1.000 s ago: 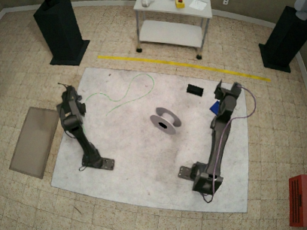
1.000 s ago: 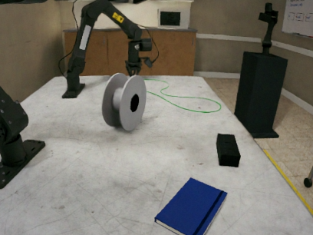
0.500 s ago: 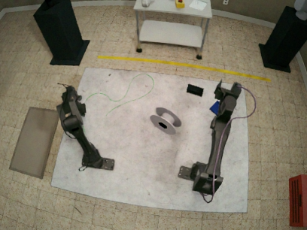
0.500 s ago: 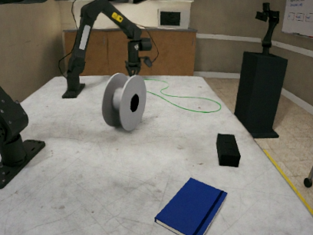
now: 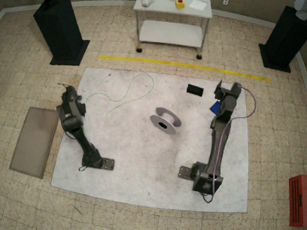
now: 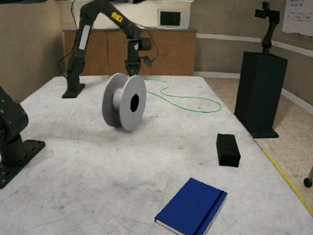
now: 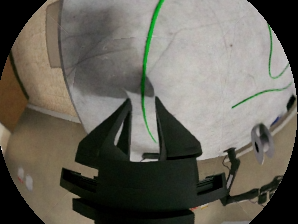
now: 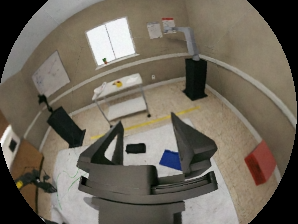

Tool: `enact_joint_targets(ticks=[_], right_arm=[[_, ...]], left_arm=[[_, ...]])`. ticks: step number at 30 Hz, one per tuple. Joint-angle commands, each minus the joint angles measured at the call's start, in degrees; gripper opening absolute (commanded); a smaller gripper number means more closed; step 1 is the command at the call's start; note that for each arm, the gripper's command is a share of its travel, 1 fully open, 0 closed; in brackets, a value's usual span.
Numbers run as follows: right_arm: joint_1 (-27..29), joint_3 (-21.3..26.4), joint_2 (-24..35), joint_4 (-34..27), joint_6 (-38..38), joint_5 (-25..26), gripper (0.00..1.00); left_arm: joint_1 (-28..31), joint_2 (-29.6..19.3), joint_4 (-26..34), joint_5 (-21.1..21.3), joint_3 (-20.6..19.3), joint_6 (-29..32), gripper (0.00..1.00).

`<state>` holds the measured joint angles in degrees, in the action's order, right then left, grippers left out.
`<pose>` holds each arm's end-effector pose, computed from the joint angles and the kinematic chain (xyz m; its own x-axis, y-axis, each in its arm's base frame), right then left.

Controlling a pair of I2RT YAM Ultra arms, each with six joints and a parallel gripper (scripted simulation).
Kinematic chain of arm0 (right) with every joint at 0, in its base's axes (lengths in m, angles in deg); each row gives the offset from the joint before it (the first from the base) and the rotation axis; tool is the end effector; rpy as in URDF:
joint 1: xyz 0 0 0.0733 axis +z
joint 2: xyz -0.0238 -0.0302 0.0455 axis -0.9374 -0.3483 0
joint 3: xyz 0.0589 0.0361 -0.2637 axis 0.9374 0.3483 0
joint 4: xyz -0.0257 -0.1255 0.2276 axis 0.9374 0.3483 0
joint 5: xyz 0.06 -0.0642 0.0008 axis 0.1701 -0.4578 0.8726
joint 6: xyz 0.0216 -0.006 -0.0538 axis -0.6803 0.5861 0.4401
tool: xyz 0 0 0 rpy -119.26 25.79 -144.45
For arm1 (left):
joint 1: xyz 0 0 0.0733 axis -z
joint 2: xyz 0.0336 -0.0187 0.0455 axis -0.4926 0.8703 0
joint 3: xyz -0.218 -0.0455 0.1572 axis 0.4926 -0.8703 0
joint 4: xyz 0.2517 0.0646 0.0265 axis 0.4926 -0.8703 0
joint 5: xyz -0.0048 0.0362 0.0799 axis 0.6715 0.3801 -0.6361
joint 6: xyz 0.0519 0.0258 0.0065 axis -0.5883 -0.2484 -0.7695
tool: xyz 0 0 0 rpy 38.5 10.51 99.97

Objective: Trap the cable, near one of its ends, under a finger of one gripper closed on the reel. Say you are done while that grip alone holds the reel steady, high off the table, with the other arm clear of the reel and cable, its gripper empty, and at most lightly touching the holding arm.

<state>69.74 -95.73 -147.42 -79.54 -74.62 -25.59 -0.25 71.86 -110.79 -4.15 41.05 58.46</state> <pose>0.2474 0.0016 0.4010 -0.0242 -0.0007 -0.9997 -0.0039 1.0000 -0.0006 0.2860 0.1647 0.1513 -0.9400 -0.3407 0.0187 -0.3408 0.9401 -0.0046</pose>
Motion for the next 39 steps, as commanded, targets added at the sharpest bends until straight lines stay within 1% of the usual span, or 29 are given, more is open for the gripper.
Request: enact_joint_targets(ticks=[1, 5, 7, 9, 10, 18, 24, 39], right_arm=[[-0.7, -2.2, 1.73, -0.89, -0.15, -0.63, 0.75], [-0.7, -2.2, 1.73, -0.89, -0.15, -0.63, 0.75], [-0.7, -2.2, 1.73, -0.89, -0.15, -0.63, 0.75], [-0.7, -2.2, 1.73, -0.89, -0.15, -0.63, 0.75], [-0.7, -2.2, 1.73, -0.89, -0.15, -0.63, 0.75], [-0.7, -2.2, 1.73, -0.89, -0.15, -0.63, 0.75], [-0.7, -2.2, 1.73, -0.89, -0.15, -0.63, 0.75], [-0.7, -2.2, 1.73, -0.89, -0.15, -0.63, 0.75]], left_arm=[[-0.74, -2.1, 1.08, -0.41, -0.94, -0.57, 0.3], [-0.88, -0.61, 1.65, -0.4, -0.86, -0.6, 0.3], [-0.88, -0.61, 1.65, -0.4, -0.86, -0.6, 0.3], [0.06, 0.67, 1.95, -0.3, -1.59, -0.59, 0.3], [0.14, 1.13, 2.16, -0.27, -1.19, -0.58, 0.3], [0.41, 1.15, 2.76, -0.27, -0.87, -0.02, 0.3], [0.48, 0.6, 2.78, -0.27, -1.68, 0.04, 0.3], [0.49, 0.6, 2.78, -0.27, -1.69, 0.03, 0.11]])
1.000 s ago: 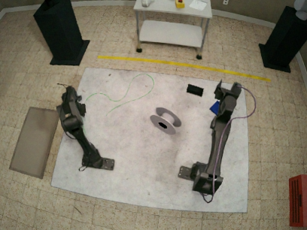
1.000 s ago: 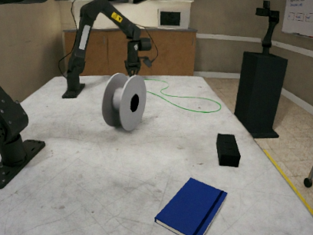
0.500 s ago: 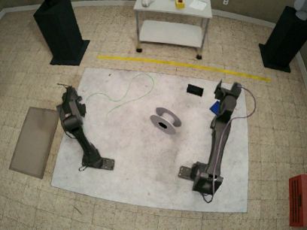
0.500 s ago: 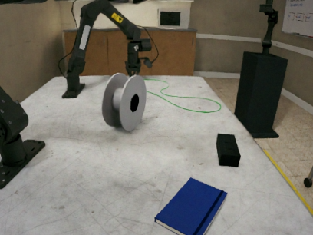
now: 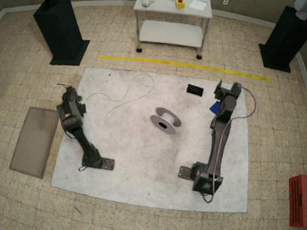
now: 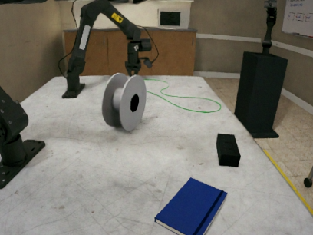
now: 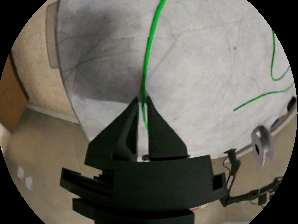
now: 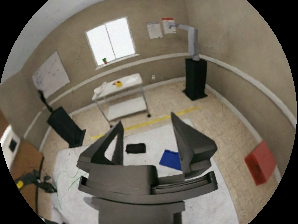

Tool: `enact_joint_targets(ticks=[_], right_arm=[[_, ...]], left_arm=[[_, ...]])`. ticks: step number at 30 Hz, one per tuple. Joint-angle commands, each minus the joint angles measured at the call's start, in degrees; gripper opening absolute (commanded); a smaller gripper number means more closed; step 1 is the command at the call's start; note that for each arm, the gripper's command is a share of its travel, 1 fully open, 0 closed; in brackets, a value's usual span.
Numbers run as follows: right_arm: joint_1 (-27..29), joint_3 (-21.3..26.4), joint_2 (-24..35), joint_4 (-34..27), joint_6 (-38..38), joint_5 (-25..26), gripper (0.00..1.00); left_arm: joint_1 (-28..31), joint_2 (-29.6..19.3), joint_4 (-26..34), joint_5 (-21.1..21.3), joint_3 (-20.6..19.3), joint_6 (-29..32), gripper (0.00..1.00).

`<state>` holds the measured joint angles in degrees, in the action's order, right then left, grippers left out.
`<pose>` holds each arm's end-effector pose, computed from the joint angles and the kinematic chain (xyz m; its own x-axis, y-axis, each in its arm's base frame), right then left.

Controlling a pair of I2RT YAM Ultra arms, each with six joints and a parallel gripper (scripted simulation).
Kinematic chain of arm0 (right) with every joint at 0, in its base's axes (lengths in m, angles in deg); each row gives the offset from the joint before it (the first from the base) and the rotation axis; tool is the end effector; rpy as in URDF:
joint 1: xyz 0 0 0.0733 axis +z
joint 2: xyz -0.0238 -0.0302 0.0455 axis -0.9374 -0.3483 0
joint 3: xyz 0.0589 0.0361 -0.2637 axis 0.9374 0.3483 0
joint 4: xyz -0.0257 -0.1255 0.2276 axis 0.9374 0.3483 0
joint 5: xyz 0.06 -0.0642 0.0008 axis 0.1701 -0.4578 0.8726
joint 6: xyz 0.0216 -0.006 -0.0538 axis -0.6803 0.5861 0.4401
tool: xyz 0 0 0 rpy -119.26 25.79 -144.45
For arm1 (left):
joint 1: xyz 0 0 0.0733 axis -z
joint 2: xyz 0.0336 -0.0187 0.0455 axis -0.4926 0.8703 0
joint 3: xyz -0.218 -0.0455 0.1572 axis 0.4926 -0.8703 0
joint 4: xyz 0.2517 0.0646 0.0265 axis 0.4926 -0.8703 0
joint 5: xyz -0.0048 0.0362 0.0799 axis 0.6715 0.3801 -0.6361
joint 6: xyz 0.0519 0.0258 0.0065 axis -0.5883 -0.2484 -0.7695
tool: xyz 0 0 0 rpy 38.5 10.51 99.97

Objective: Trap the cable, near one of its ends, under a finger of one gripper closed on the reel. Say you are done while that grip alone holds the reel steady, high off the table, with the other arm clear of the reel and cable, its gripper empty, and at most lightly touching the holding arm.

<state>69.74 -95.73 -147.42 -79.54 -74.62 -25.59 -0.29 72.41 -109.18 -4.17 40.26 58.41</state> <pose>0.2474 0.0016 0.4010 -0.0242 -0.0007 -0.9997 -0.0039 1.0000 -0.0006 0.2862 0.1651 0.1452 -0.9401 -0.3405 0.0141 -0.3406 0.9402 -0.0035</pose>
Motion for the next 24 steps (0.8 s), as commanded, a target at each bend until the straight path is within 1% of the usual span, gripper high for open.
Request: enact_joint_targets(ticks=[1, 2, 11, 19, 20, 21, 22, 24], right_arm=[[-0.7, -2.2, 1.73, -0.89, -0.15, -0.63, 0.75], [-0.7, -2.2, 1.73, -0.89, -0.15, -0.63, 0.75], [-0.7, -2.2, 1.73, -0.89, -0.15, -0.63, 0.75], [-0.7, -2.2, 1.73, -0.89, -0.15, -0.63, 0.75], [-0.7, -2.2, 1.73, -0.89, -0.15, -0.63, 0.75], [-0.7, -2.2, 1.73, -0.89, -0.15, -0.63, 0.75], [-0.7, -2.2, 1.73, -0.89, -0.15, -0.63, 0.75], [-0.7, -2.2, 1.73, -0.89, -0.15, -0.63, 0.75]], left_arm=[[0.53, 0.06, 1.16, -0.25, -0.9, 0.08, 0.11], [0.53, 0.06, 1.16, -0.25, -0.9, 0.08, 0.11], [0.53, 0.06, 1.16, -0.25, -0.9, 0.08, 0.0], [0.53, 0.06, 1.16, -0.25, -0.9, 0.08, 0.0], [0.55, -0.27, 1.16, -0.25, -1.33, 0.09, 0.0], [0.58, -0.61, 1.08, -0.24, -0.62, 0.12, 0.0], [0.6, -1.02, 1.15, -0.24, -1.11, 0.13, 0.0], [0.64, -1.83, 0.43, -0.24, -0.87, 0.17, 0.0]])
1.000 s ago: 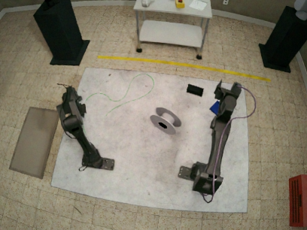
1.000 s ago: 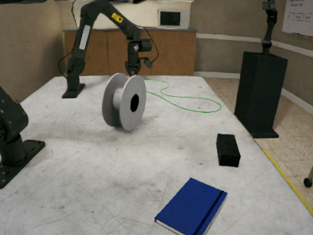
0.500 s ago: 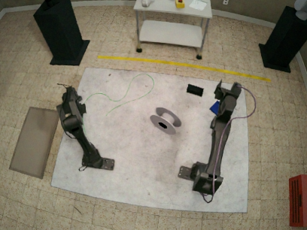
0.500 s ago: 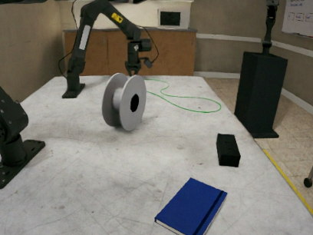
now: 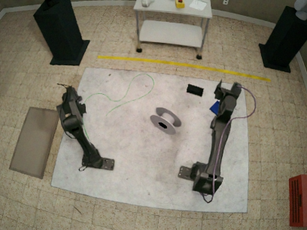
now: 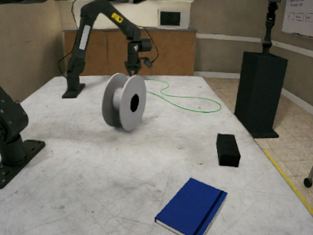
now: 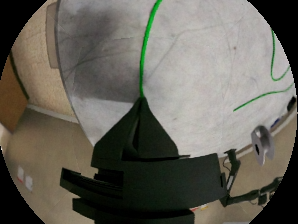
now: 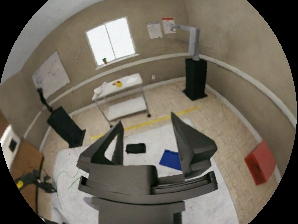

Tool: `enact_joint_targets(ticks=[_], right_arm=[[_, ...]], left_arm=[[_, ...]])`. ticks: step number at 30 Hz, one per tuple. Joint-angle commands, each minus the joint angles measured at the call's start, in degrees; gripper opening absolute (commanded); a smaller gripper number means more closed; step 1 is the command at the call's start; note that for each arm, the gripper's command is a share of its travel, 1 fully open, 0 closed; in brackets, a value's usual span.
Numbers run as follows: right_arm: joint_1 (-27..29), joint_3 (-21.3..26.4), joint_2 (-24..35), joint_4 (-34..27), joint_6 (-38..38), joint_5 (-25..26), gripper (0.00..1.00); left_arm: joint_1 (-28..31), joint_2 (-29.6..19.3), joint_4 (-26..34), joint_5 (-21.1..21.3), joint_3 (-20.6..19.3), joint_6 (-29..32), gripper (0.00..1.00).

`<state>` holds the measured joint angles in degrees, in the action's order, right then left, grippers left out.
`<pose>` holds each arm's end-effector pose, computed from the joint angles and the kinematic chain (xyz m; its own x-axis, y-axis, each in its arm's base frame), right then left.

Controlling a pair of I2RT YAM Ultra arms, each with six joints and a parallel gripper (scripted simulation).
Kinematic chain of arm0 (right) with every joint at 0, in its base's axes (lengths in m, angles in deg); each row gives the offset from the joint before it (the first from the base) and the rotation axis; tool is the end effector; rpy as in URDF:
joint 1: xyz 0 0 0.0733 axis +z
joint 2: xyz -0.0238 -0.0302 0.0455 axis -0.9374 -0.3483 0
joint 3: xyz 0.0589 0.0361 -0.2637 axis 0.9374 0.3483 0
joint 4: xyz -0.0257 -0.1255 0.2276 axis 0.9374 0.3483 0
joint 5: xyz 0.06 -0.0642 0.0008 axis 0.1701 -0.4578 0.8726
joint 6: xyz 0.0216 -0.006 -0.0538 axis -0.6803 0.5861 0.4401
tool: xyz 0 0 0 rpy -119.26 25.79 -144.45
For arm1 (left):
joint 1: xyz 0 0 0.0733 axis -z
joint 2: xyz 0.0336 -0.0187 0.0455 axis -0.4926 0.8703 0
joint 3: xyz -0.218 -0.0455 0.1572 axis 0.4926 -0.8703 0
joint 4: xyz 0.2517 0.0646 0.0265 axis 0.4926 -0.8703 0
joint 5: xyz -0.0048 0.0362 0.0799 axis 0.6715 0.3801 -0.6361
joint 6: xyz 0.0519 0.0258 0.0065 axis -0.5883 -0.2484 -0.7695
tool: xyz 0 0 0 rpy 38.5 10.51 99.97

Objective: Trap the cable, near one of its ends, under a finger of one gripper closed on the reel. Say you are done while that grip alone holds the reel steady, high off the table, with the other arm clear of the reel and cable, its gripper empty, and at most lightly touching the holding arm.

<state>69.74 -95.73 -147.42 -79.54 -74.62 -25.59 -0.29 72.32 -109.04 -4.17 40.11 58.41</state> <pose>0.2474 0.0016 0.4010 -0.0242 -0.0007 -0.9997 -0.0039 1.0000 -0.0006 0.2859 0.1649 0.1451 -0.9401 -0.3405 0.0127 -0.3406 0.9402 -0.0032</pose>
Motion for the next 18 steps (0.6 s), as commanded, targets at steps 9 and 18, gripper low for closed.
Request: enact_joint_targets(ticks=[9, 18], right_arm=[[-0.7, -2.2, 1.73, -0.89, -0.15, -0.63, 0.75], [-0.7, -2.2, 1.73, -0.89, -0.15, -0.63, 0.75]], left_arm=[[0.84, -3.68, -4.47, -0.22, 3.12, 0.31, 0.0], [0.37, -5.3, -7.29, -0.24, 4.39, 0.25, 0.0]])
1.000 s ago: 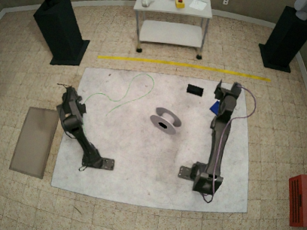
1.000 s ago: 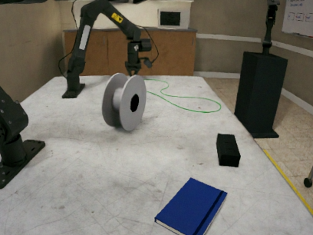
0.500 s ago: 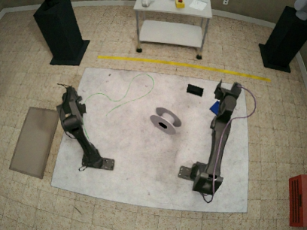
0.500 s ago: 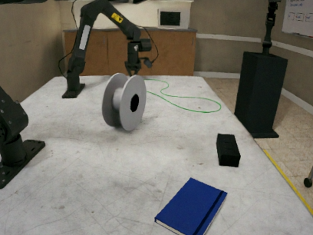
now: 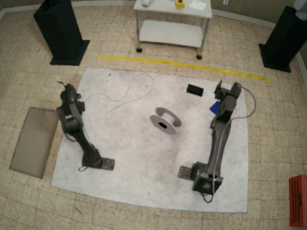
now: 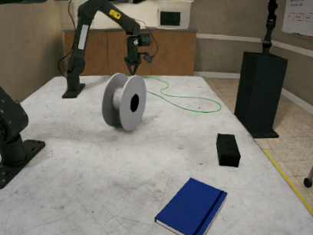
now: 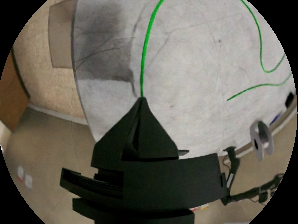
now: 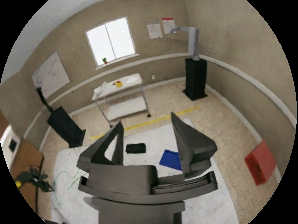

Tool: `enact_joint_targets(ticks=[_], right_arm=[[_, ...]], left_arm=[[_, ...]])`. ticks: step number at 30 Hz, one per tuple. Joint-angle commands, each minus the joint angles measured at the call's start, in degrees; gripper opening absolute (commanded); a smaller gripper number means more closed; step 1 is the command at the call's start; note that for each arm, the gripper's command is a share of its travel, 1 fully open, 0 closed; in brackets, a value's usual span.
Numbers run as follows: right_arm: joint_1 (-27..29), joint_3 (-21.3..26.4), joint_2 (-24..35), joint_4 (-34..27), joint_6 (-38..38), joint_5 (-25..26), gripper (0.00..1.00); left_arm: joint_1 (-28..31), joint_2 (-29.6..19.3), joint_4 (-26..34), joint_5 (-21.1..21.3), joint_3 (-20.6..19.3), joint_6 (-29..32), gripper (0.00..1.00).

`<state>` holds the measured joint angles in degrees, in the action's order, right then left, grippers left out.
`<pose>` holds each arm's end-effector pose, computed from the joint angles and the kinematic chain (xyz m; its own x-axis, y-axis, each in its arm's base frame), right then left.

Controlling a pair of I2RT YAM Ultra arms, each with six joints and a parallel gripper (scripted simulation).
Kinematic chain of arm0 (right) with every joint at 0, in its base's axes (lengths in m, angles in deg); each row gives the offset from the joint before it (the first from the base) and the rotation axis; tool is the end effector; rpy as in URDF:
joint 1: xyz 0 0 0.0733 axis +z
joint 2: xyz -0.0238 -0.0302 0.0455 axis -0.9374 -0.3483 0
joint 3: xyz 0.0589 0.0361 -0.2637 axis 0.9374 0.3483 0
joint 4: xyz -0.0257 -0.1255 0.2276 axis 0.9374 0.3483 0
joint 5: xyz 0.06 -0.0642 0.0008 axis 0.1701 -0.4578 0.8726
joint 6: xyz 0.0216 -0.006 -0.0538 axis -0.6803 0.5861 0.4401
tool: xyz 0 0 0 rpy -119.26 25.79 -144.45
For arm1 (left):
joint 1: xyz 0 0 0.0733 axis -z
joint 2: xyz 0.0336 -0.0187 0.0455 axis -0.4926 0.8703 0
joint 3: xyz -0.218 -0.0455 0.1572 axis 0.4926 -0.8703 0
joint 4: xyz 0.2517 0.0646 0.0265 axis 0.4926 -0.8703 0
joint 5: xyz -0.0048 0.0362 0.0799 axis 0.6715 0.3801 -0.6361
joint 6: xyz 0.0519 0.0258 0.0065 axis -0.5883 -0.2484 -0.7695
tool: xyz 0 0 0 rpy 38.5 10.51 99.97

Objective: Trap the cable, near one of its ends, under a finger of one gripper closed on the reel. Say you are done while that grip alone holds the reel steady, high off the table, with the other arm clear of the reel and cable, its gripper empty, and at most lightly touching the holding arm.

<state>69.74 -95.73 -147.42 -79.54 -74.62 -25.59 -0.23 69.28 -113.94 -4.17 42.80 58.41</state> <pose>0.2474 0.0016 0.4010 -0.0242 -0.0007 -0.9997 -0.0039 1.0000 -0.0006 0.2846 0.1637 0.1724 -0.9406 -0.3396 -0.0016 -0.3396 0.9406 -0.0007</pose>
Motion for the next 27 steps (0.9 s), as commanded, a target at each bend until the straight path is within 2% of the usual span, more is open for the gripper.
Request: enact_joint_targets(ticks=[1, 11, 15, 27], right_arm=[[-0.7, -2.2, 1.73, -0.89, -0.15, -0.63, 0.75], [-0.7, -2.2, 1.73, -0.89, -0.15, -0.63, 0.75], [-0.7, -2.2, 1.73, -0.89, -0.15, -0.63, 0.75], [-0.7, -2.2, 1.73, -0.89, -0.15, -0.63, 0.75]], left_arm=[[0.27, -2.4, -2.69, -0.24, 1.77, 0.22, 0.0], [-0.05, -2.19, -3.22, -0.25, 1.92, -0.03, 0.0], [-0.22, 0.56, -2.18, -0.25, 2.29, -0.16, 0.0], [-0.67, 0.77, -1.05, -0.26, 2.72, -0.5, 0.0]])
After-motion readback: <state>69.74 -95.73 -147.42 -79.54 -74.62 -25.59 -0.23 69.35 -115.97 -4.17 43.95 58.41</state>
